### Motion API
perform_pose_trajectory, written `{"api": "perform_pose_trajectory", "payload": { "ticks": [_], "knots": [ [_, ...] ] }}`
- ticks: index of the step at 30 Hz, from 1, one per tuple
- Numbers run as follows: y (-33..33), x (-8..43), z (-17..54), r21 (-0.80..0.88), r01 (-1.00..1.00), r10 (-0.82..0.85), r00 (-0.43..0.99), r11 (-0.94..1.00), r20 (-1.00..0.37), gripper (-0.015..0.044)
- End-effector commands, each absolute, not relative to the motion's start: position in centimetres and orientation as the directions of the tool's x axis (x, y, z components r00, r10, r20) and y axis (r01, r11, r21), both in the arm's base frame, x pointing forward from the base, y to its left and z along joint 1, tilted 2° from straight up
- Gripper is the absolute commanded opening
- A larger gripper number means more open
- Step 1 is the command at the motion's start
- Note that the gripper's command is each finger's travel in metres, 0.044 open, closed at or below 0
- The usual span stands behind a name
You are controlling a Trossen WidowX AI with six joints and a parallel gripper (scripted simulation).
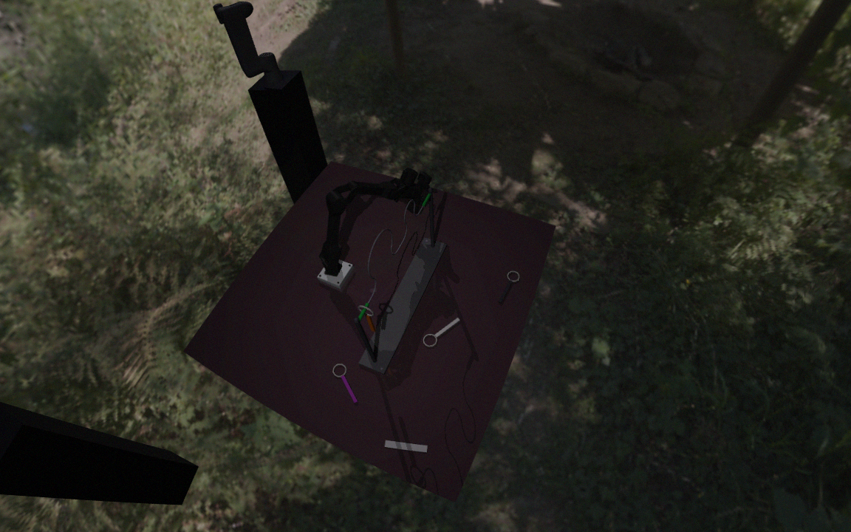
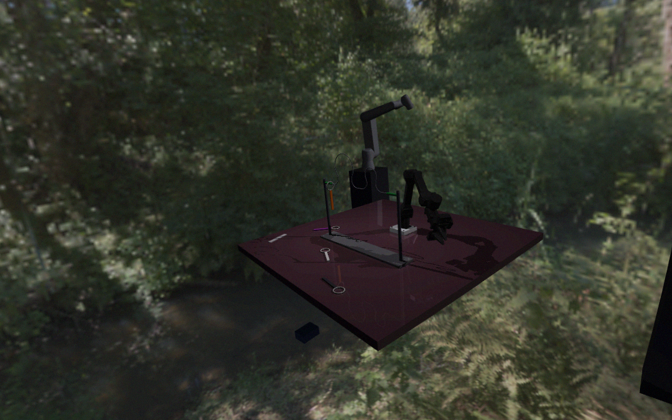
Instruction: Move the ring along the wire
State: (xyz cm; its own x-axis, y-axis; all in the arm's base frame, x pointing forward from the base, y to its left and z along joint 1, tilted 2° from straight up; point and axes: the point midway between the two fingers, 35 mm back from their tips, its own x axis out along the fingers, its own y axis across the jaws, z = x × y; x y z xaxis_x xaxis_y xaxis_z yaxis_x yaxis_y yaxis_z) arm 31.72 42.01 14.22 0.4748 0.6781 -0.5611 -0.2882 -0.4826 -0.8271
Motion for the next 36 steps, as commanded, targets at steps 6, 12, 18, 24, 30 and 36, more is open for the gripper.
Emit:
{"api": "perform_pose_trajectory", "payload": {
  "ticks": [6, 12, 18, 24, 30, 36],
  "knots": [
    [37.9, 31.6, 12.9, -0.775, -0.496, 0.701, 0.386, -0.391, -0.600, 0.0160],
    [35.2, 31.1, 12.0, -0.705, -0.632, 0.716, 0.323, -0.323, -0.618, 0.0160],
    [32.5, 30.3, 11.1, -0.607, -0.755, 0.735, 0.261, -0.248, -0.625, 0.0160],
    [29.9, 29.3, 10.4, -0.486, -0.858, 0.758, 0.203, -0.169, -0.621, 0.0160],
    [27.5, 28.7, 9.0, -0.386, -0.915, 0.742, 0.175, -0.121, -0.647, 0.0160],
    [24.5, 30.0, 7.6, -0.334, -0.942, 0.713, 0.213, -0.031, -0.668, 0.0160]
  ]
}}
